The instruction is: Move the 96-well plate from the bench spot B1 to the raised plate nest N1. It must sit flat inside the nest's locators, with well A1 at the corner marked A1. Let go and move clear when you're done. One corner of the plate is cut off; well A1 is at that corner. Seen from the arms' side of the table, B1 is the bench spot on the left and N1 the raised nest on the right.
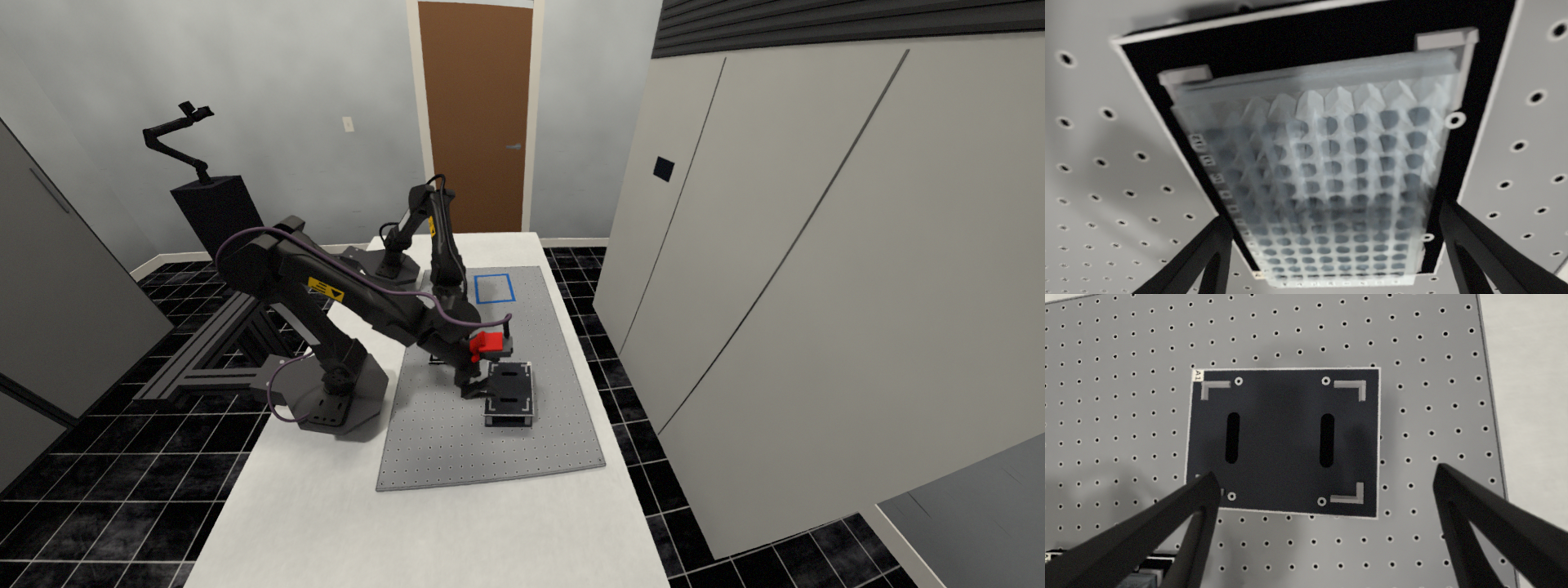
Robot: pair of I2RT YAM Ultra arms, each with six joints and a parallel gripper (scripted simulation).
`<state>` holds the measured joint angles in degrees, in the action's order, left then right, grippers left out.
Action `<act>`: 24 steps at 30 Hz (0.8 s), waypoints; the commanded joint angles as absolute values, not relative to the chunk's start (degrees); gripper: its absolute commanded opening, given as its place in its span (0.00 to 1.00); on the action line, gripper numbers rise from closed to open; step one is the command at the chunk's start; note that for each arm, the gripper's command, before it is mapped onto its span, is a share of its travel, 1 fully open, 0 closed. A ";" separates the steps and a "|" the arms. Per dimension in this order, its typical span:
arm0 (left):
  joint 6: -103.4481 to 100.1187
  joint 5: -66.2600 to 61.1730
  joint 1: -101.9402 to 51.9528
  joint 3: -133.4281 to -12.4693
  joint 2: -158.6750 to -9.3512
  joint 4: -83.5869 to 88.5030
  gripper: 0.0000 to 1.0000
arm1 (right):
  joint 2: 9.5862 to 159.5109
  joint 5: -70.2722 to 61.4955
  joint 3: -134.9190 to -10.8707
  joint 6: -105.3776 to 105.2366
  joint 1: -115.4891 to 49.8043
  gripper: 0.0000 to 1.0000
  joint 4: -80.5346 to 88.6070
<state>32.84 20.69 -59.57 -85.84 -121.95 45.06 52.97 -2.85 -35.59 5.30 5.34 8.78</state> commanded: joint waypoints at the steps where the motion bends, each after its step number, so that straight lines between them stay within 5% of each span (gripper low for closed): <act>1: 31.89 21.15 -61.03 -85.90 -119.34 44.75 1.00 | 51.61 -2.98 -37.25 5.21 5.47 1.00 8.44; 24: 28.52 21.83 -64.55 -96.85 -112.49 63.15 1.00 | 51.61 -2.98 -37.25 5.21 5.47 1.00 8.44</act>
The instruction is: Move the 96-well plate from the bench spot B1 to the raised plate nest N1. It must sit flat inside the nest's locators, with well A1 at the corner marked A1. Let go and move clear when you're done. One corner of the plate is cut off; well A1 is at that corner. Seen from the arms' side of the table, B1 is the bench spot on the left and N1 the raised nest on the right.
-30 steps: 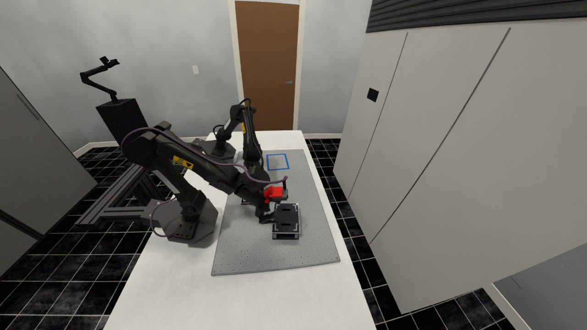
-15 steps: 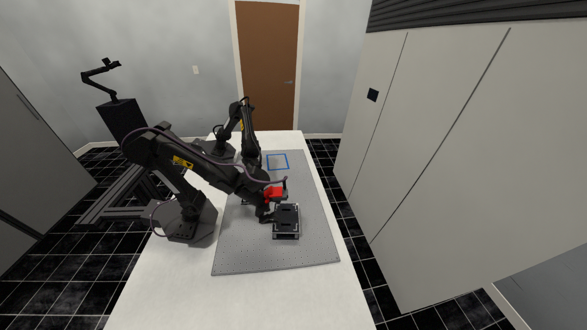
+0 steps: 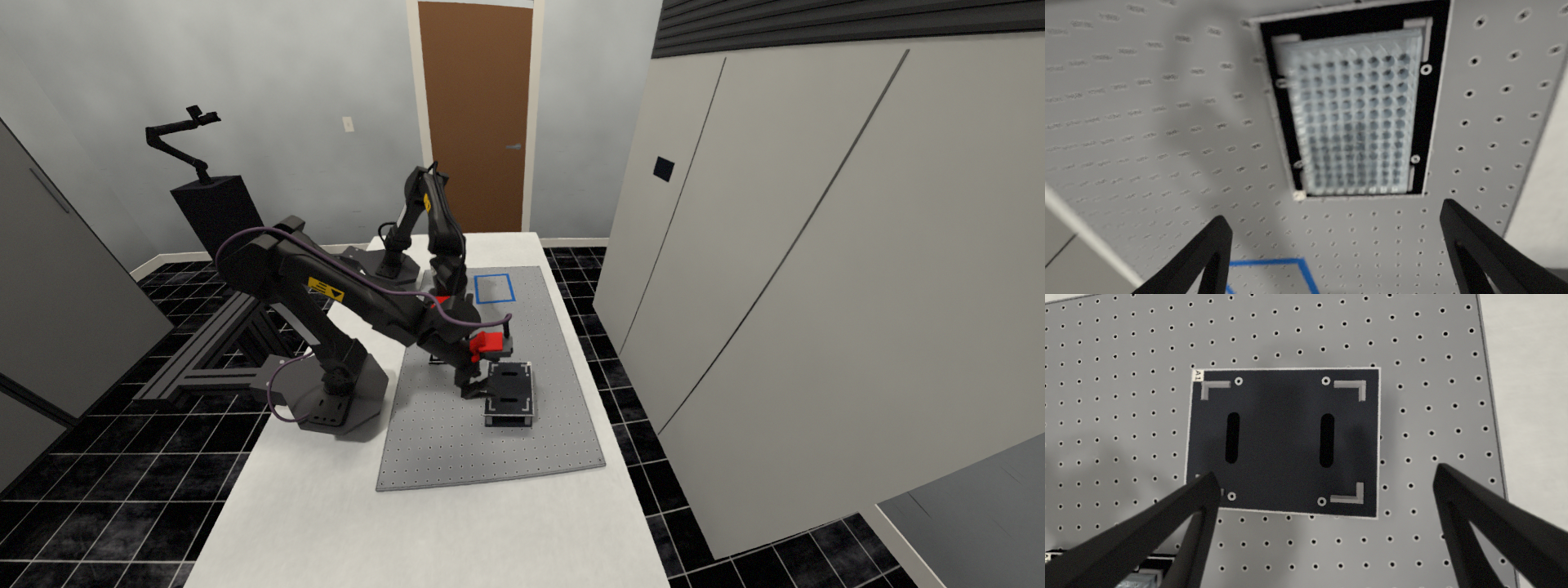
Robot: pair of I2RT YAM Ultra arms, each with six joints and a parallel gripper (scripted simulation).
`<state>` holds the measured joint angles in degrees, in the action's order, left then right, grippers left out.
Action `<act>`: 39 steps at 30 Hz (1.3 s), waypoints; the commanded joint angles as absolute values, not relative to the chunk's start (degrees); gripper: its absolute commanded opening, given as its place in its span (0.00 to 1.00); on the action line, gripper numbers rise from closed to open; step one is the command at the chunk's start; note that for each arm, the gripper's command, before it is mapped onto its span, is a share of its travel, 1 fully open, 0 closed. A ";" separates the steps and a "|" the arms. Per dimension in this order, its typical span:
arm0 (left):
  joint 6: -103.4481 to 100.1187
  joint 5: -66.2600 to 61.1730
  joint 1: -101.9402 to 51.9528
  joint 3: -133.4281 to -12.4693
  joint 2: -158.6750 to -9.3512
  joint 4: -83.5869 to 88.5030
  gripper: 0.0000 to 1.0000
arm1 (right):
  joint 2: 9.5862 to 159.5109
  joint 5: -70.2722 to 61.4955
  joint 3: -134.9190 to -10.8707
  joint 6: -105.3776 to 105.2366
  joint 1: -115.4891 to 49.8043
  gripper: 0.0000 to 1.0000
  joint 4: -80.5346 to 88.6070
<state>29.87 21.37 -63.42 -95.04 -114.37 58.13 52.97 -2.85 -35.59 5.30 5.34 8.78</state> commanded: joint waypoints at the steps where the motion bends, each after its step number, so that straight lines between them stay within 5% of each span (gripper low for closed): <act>1: 28.02 21.36 -64.83 -98.34 -113.49 65.21 1.00 | 51.61 -2.98 -37.25 5.21 5.47 1.00 8.44; 17: 24.80 22.31 -62.37 -91.43 -110.07 57.35 1.00 | 51.61 -2.98 -37.25 5.21 5.47 1.00 8.44; 39: 15.44 18.68 -37.27 -48.47 -64.39 28.07 1.00 | 56.12 16.14 -28.12 5.86 -27.12 1.00 3.63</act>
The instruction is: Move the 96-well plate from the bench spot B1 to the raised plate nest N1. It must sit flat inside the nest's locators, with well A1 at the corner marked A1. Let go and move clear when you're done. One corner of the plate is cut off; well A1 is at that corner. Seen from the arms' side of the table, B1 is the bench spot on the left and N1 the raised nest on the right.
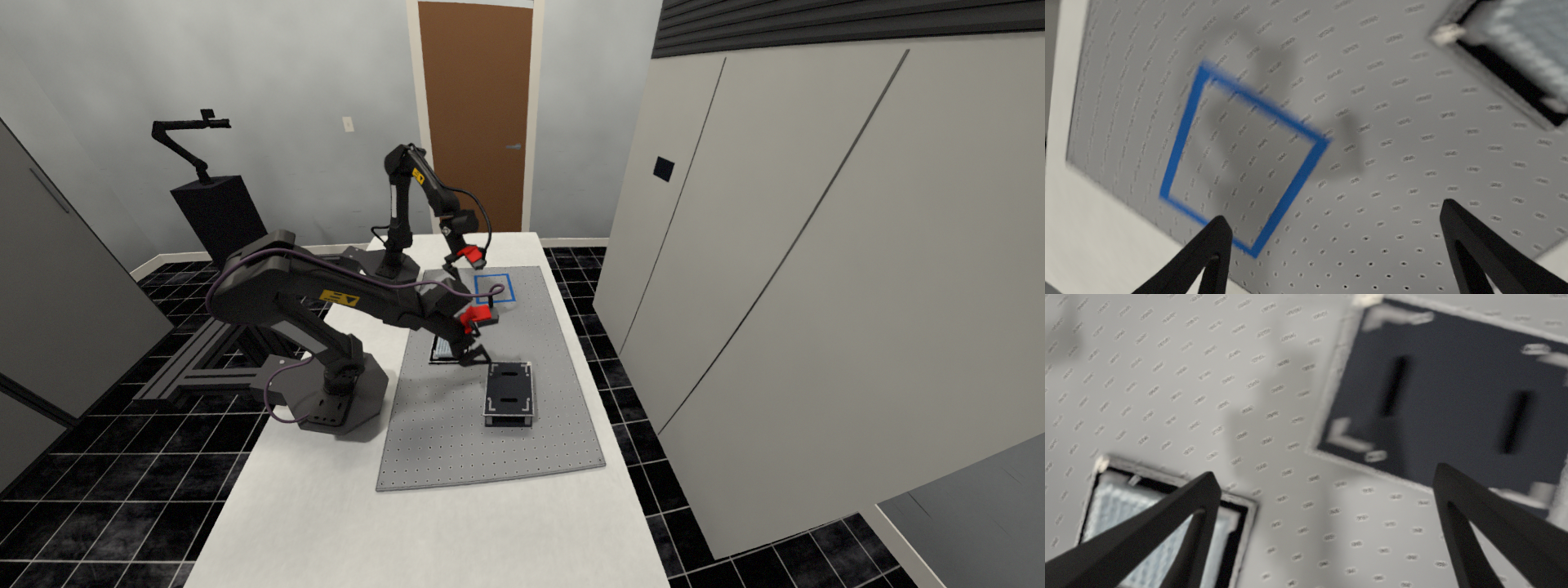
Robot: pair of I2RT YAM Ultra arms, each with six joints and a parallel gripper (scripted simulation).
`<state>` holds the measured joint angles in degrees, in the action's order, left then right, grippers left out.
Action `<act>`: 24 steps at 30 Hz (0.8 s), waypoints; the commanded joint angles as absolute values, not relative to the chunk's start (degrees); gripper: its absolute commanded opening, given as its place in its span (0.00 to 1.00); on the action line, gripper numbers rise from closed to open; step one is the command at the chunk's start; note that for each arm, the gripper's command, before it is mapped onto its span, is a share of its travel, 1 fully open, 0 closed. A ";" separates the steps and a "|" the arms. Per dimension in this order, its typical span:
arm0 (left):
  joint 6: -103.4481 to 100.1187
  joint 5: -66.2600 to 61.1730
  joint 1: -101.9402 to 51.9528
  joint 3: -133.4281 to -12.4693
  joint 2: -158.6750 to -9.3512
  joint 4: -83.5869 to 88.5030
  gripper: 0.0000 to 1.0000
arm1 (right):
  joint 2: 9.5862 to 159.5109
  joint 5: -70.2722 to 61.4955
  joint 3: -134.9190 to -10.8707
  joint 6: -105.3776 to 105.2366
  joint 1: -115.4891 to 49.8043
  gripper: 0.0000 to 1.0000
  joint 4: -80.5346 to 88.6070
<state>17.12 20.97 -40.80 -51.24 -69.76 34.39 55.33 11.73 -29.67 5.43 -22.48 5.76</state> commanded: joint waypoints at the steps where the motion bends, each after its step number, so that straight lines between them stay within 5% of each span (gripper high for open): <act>1: 15.30 17.80 -35.33 -47.21 -62.58 26.96 1.00 | 56.46 17.18 -27.59 5.84 -29.29 1.00 3.38; 24: 4.67 -2.43 3.87 -37.08 -51.30 8.37 1.00 | 61.83 31.47 -19.64 4.99 -61.81 1.00 -0.30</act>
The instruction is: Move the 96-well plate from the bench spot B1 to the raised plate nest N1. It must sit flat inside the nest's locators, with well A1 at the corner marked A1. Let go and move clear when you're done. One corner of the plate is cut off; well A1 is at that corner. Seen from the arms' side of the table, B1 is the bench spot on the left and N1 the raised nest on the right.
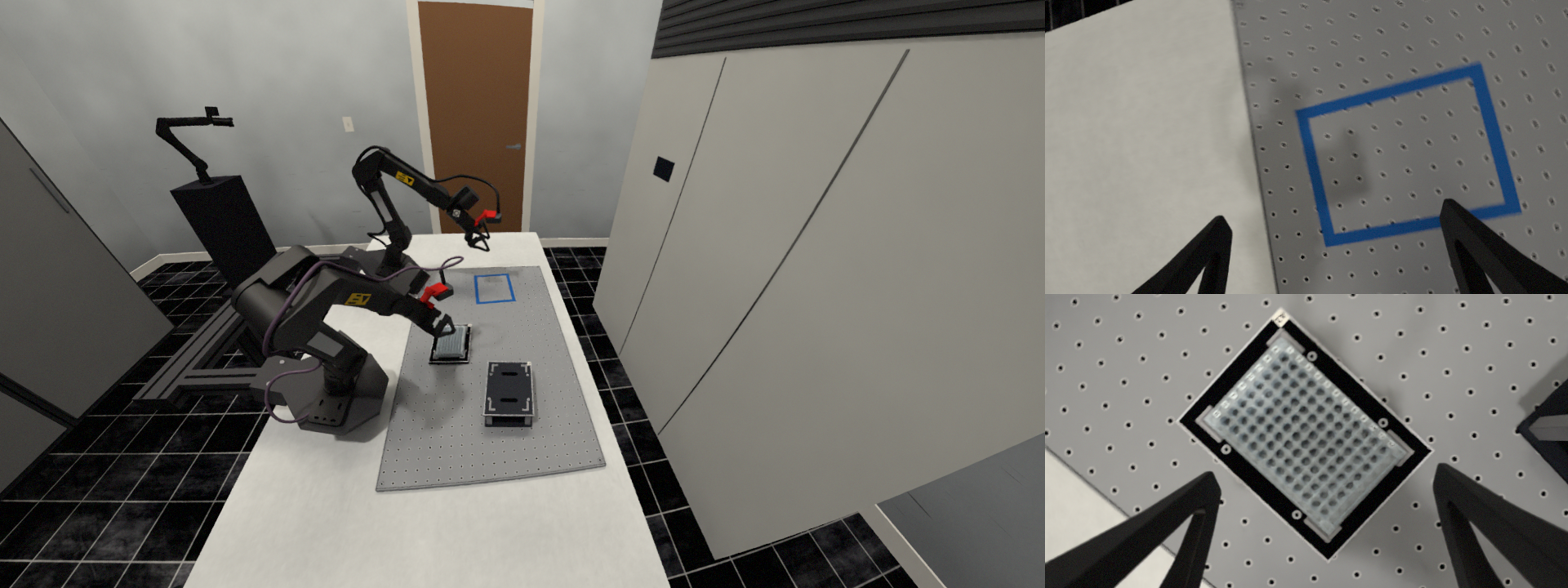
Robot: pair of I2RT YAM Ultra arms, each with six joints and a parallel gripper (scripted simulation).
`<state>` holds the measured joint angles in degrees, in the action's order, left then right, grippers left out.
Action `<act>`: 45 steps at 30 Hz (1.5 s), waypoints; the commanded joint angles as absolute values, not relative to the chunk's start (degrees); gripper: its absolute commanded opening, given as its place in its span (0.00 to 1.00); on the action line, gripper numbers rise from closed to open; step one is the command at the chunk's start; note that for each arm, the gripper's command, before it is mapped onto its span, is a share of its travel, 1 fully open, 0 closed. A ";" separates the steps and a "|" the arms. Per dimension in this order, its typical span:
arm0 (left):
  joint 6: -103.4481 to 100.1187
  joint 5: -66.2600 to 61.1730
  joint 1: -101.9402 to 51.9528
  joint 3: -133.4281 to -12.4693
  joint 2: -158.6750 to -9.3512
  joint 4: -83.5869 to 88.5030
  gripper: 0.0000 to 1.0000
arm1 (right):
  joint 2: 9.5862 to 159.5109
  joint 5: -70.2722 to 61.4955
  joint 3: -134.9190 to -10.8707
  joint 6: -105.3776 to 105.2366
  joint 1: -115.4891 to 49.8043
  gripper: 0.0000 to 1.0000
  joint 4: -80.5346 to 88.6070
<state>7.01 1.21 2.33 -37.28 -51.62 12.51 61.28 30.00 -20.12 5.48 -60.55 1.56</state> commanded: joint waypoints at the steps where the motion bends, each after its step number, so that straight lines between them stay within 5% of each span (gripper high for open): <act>1: 4.53 -2.61 4.34 -37.02 -51.65 8.14 1.00 | 61.87 31.44 -19.93 4.95 -61.94 1.00 -0.30; 22: 4.94 -2.32 4.93 -37.02 -52.12 8.40 1.00 | 62.92 25.43 -23.26 12.90 -59.87 1.00 10.26; 45: 4.94 -2.33 4.93 -37.02 -52.13 8.40 1.00 | 92.75 19.32 -58.39 38.23 -53.16 1.00 44.86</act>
<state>5.41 -1.41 4.73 -37.17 -51.62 10.11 90.85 19.57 -54.46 35.55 -53.08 40.60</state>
